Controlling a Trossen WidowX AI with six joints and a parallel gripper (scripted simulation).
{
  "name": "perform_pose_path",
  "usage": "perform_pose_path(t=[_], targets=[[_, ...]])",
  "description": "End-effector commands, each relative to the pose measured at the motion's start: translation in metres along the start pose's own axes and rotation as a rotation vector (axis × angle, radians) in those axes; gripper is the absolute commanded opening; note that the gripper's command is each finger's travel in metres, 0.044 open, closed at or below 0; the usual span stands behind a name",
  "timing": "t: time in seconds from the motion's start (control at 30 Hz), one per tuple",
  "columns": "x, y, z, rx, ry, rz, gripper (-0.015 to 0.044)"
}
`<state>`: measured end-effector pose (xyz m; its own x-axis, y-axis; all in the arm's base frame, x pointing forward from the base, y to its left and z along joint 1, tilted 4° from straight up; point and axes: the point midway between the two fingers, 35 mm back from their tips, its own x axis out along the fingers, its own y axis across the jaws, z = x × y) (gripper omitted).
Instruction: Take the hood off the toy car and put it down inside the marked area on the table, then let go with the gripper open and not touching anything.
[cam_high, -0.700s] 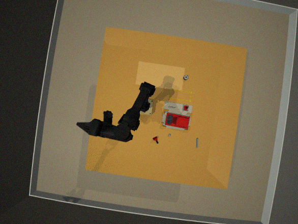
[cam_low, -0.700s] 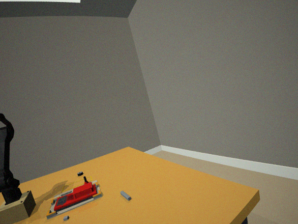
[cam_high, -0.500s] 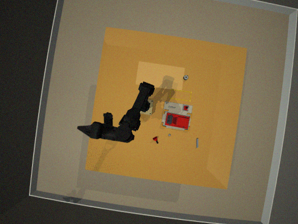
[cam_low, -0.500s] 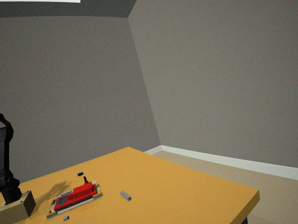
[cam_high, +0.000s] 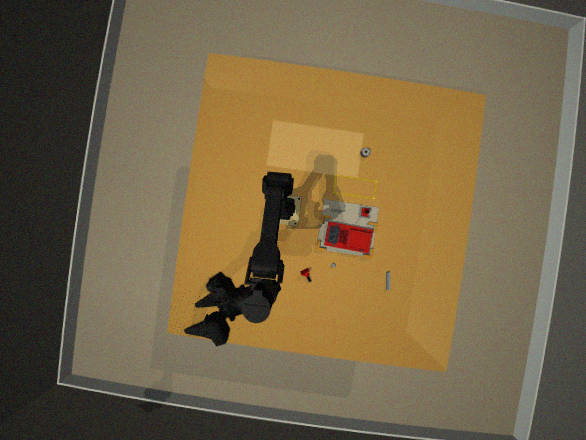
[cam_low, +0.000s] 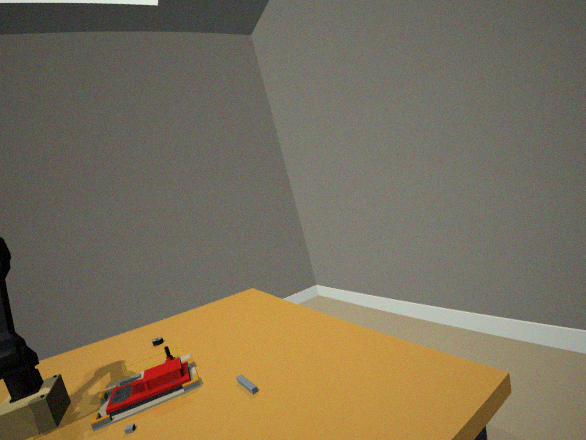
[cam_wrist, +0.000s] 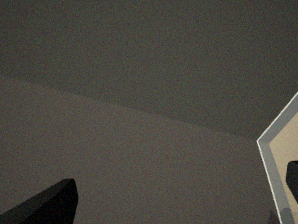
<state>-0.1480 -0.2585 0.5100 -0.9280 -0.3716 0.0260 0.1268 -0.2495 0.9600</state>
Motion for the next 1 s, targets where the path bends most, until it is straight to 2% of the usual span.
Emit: perform_pose_path(t=[0.0,0.23,0.53,0.77,0.97], targets=[[-0.013,-0.01,-0.058,-0.204,0.177,0.016,0.044],[-0.056,-0.033,-0.147,-0.544,0.477,0.09,0.044],[-0.143,-0.083,-0.238,-0.979,0.832,0.254,0.044],[-0.225,-0.133,-0.282,-1.315,1.099,0.444,0.044],[-0.299,-0.183,-0.297,-1.592,1.317,0.647,0.044]])
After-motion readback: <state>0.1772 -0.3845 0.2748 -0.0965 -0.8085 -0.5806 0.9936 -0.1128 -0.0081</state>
